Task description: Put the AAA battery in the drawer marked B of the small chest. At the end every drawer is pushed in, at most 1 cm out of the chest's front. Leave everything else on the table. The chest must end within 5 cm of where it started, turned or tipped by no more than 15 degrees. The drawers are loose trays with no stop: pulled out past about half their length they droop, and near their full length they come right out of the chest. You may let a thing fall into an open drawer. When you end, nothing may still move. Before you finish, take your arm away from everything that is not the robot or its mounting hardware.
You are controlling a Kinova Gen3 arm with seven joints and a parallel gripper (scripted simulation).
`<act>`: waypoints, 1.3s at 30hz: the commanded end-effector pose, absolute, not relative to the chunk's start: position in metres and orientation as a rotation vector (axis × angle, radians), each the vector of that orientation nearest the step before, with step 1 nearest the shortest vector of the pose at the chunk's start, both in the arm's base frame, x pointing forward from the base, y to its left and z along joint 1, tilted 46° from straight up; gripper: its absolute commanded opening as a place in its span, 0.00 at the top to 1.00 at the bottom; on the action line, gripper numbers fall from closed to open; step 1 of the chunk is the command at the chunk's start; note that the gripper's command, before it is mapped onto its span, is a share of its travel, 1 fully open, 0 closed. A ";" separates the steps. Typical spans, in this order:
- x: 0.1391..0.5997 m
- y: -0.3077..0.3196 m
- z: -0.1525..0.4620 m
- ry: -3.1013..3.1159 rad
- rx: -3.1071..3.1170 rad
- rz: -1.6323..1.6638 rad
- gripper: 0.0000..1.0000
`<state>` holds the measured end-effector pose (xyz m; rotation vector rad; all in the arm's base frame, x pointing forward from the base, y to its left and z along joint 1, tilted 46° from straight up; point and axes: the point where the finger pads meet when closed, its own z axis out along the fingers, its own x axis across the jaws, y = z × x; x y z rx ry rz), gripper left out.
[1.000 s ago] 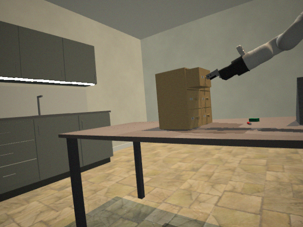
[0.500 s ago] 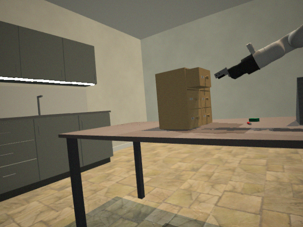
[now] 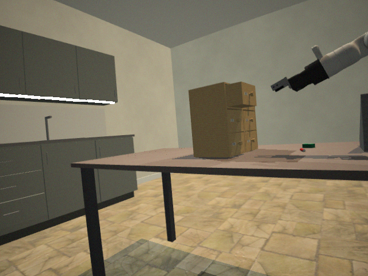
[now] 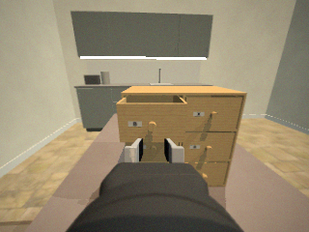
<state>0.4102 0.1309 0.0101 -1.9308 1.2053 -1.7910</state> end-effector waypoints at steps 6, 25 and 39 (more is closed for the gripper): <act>0.399 0.138 0.015 1.187 -1.923 -1.812 0.33; 0.393 0.145 0.021 1.307 -1.979 -1.783 0.33; 0.381 0.160 0.033 1.571 -2.091 -1.699 0.33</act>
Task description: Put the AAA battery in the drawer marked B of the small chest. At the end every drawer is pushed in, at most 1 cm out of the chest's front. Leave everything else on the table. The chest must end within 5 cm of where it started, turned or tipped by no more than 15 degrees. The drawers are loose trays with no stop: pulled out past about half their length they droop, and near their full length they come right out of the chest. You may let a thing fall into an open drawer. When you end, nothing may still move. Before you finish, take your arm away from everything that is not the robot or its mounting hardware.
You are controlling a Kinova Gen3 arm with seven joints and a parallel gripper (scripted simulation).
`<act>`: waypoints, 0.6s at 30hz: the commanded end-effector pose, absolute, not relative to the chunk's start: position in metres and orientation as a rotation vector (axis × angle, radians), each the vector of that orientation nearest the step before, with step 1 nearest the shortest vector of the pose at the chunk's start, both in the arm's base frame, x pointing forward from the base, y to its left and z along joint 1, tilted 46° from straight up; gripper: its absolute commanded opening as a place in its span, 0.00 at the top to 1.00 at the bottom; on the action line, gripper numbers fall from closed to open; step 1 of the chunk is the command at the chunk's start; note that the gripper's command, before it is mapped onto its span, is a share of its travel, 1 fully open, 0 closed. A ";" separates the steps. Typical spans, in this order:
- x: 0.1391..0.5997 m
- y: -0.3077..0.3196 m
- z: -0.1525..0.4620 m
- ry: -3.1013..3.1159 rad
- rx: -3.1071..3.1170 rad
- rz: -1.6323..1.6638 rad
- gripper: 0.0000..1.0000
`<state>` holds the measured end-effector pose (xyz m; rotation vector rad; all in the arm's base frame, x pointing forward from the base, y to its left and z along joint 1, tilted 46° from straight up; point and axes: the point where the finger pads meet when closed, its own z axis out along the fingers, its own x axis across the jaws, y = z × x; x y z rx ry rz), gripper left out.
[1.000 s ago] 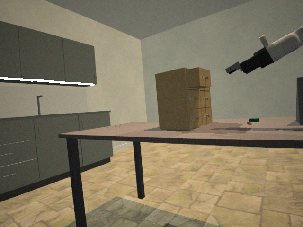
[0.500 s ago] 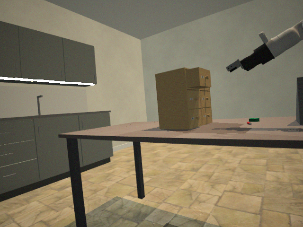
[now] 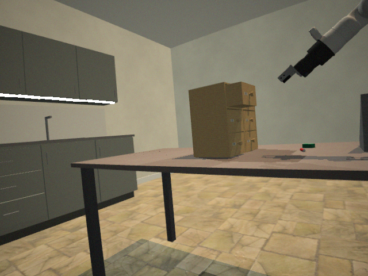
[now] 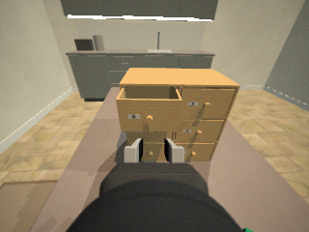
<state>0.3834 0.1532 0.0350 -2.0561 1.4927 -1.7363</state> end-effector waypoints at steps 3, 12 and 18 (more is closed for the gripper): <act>0.377 0.165 0.037 1.662 -2.126 -1.664 0.33; 0.366 0.178 0.048 1.903 -2.209 -1.555 0.33; 0.356 0.190 0.059 2.125 -2.273 -1.433 0.33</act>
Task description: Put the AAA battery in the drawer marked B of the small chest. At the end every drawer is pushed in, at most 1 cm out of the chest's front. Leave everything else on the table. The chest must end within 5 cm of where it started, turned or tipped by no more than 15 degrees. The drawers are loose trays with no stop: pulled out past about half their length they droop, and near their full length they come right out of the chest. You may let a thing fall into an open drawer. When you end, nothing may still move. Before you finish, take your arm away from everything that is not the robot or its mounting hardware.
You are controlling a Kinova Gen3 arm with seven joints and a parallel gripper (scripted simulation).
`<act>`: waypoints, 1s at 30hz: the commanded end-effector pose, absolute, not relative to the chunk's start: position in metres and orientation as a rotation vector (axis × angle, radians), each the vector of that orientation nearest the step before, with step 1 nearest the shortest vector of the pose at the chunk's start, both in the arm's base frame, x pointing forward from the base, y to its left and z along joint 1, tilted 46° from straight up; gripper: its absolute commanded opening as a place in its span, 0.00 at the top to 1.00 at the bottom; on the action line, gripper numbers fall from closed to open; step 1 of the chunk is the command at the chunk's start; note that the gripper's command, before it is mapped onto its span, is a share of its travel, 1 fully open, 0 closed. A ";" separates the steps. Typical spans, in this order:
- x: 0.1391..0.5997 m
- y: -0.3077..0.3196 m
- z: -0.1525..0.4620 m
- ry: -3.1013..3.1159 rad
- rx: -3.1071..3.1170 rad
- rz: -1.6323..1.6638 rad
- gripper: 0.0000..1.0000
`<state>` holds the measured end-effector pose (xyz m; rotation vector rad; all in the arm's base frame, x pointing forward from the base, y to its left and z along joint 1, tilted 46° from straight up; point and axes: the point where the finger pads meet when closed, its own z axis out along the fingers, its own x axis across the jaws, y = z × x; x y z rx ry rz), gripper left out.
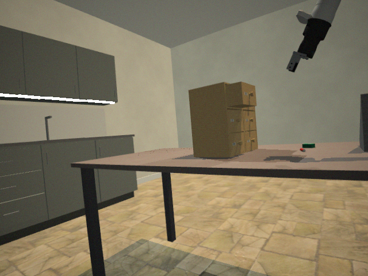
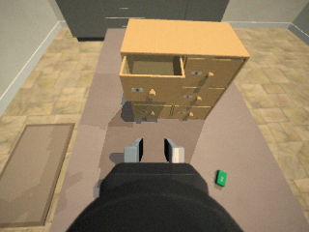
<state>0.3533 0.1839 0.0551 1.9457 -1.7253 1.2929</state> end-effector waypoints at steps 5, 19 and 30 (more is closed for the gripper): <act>0.349 0.198 0.065 -1.800 1.833 1.069 0.33; 0.335 0.215 0.079 -1.841 1.683 0.791 0.33; 0.331 0.216 0.083 -1.842 1.643 0.730 0.33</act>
